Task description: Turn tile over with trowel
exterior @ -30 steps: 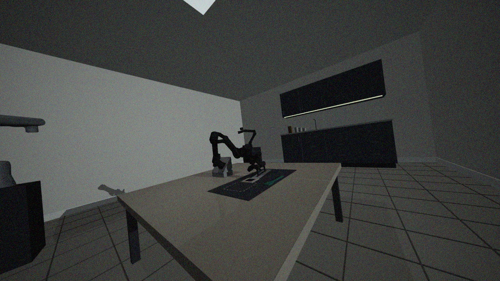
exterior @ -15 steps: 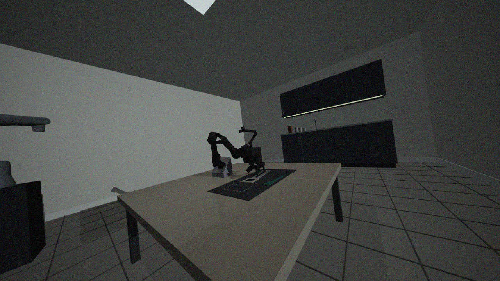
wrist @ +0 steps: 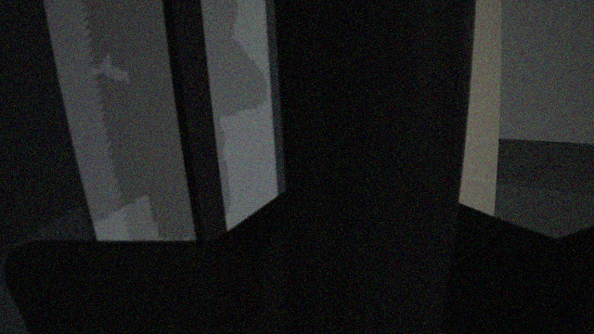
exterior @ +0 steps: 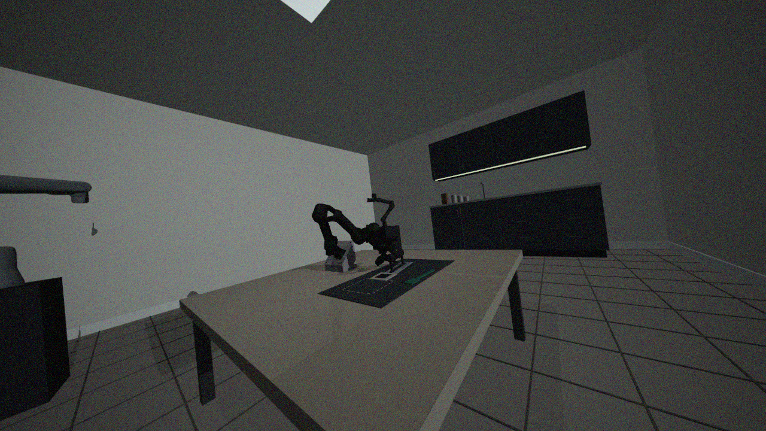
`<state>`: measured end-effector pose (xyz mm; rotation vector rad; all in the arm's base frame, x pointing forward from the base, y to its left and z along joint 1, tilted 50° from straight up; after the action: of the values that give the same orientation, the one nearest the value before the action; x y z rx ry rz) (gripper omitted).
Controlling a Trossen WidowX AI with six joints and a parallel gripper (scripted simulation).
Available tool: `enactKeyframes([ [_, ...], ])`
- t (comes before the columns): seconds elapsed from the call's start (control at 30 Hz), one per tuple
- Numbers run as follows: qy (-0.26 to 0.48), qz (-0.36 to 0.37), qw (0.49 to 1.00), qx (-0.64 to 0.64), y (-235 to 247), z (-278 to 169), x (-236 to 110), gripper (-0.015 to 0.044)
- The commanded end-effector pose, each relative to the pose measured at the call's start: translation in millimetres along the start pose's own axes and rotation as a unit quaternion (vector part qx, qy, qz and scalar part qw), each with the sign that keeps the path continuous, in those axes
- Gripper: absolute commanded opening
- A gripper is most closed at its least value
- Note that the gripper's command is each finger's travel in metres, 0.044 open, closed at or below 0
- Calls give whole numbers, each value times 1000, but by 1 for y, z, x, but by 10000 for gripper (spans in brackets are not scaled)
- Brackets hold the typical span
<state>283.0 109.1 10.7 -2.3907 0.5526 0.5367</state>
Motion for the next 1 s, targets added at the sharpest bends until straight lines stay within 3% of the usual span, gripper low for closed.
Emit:
enactKeyframes([
  [0.0, 6, -2, 1000, 2, 0, -10, -1, 0],
  [0.97, 39, 1, 999, -37, -25, -9, -22, 0],
])
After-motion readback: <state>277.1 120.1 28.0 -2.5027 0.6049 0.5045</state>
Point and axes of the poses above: the point midway between the two fingers, 35 mm back from their tips, its own x axis out along the fingers, its own y axis across the jaws, z = x × y, the point moved 9 cm from there along -x, back along the fingers, and after that the axes turned 5 degrees about -x, right-handed, at the moved point
